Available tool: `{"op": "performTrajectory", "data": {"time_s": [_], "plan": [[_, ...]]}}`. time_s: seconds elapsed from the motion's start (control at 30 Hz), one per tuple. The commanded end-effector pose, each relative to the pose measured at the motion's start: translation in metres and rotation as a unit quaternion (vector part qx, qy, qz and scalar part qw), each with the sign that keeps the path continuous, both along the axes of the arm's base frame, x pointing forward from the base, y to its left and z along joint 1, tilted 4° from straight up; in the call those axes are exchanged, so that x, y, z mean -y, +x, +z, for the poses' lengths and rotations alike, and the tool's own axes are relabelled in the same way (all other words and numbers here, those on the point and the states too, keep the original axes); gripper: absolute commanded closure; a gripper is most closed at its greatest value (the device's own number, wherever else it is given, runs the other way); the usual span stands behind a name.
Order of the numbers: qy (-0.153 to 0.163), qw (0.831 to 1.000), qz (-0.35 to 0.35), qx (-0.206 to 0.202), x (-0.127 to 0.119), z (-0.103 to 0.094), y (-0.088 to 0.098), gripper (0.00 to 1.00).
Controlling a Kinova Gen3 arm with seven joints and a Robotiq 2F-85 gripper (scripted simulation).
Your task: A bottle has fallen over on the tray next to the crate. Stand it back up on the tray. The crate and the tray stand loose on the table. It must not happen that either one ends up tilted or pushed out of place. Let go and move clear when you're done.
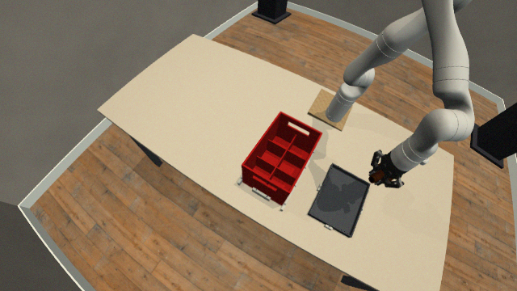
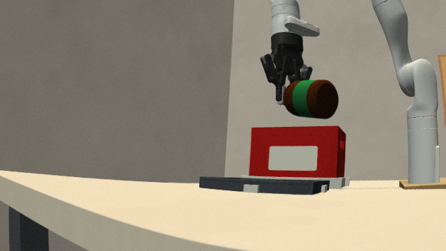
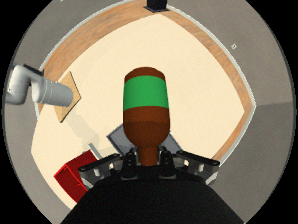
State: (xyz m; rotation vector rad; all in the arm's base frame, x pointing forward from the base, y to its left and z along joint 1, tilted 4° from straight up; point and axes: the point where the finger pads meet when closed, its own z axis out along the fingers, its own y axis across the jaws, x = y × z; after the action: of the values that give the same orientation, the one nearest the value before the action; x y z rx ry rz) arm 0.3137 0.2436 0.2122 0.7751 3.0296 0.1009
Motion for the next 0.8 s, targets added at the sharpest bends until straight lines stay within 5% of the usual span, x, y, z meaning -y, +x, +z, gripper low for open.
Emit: {"op": "performTrajectory", "data": {"time_s": [0.0,0.77], "plan": [[0.000,1.000,0.000,0.002,-0.0004,0.0006,-0.0001,1.00],[-0.032,0.998,-0.005,0.053,0.0007,-0.0001,-0.0008,1.00]]}}
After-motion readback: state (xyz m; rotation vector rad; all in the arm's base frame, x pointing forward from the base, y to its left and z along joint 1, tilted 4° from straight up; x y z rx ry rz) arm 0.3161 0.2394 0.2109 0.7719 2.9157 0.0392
